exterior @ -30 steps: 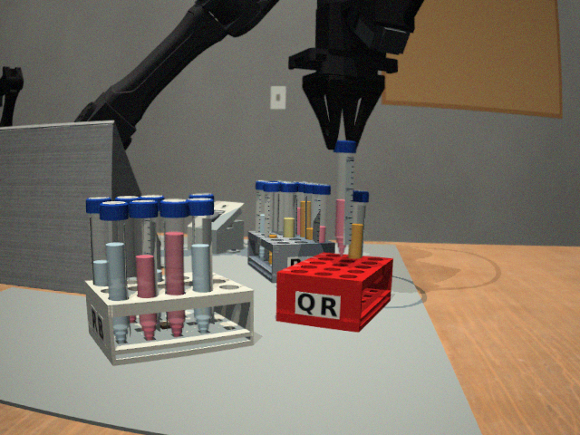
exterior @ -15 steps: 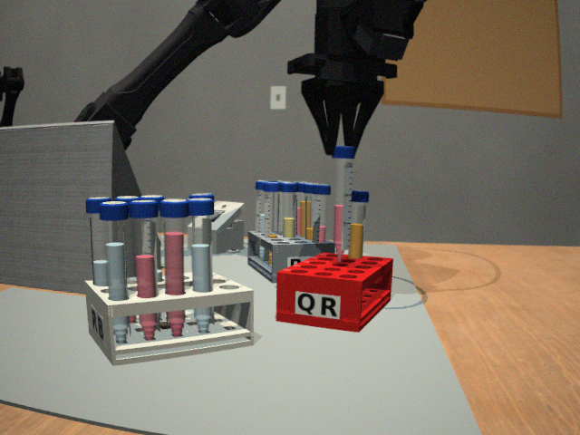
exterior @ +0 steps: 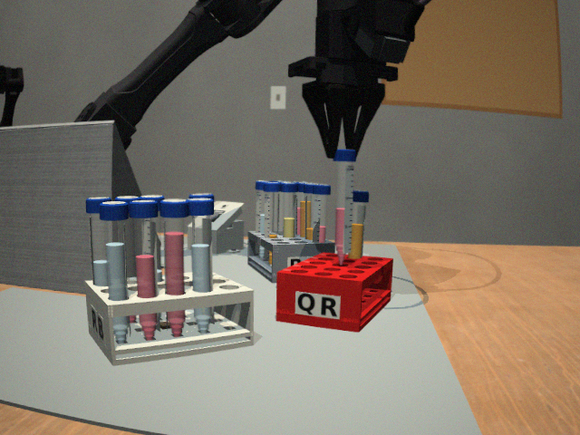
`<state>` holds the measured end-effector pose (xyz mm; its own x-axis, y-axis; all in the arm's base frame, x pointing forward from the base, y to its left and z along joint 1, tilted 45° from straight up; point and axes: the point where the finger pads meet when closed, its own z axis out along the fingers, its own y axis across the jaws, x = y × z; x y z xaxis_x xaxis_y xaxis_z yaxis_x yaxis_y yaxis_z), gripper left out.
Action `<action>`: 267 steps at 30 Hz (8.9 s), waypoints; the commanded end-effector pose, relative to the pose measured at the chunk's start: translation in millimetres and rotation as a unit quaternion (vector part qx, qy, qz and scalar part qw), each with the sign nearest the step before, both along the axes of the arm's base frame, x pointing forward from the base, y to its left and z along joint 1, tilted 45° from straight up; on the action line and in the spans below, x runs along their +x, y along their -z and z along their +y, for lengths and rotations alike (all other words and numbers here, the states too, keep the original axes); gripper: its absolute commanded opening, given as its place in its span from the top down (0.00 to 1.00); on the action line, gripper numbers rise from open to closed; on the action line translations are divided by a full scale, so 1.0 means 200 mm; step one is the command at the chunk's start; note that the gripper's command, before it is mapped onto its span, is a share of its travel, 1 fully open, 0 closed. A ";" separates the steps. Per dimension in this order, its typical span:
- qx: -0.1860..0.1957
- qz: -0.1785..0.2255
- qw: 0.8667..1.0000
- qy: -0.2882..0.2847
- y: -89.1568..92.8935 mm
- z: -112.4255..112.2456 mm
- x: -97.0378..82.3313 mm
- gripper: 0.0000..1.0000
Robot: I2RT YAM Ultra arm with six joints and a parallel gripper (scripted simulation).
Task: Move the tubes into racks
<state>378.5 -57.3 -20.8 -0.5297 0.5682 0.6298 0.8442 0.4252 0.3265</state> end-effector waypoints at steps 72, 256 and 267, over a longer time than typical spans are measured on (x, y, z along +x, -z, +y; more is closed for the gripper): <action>-0.004 -0.016 1.000 0.009 0.07 0.10 0.01 1.00; 0.064 -0.617 0.499 -0.606 -0.15 -0.11 -0.39 0.70; 0.060 -0.649 0.390 -0.651 -0.24 -0.05 -0.35 0.70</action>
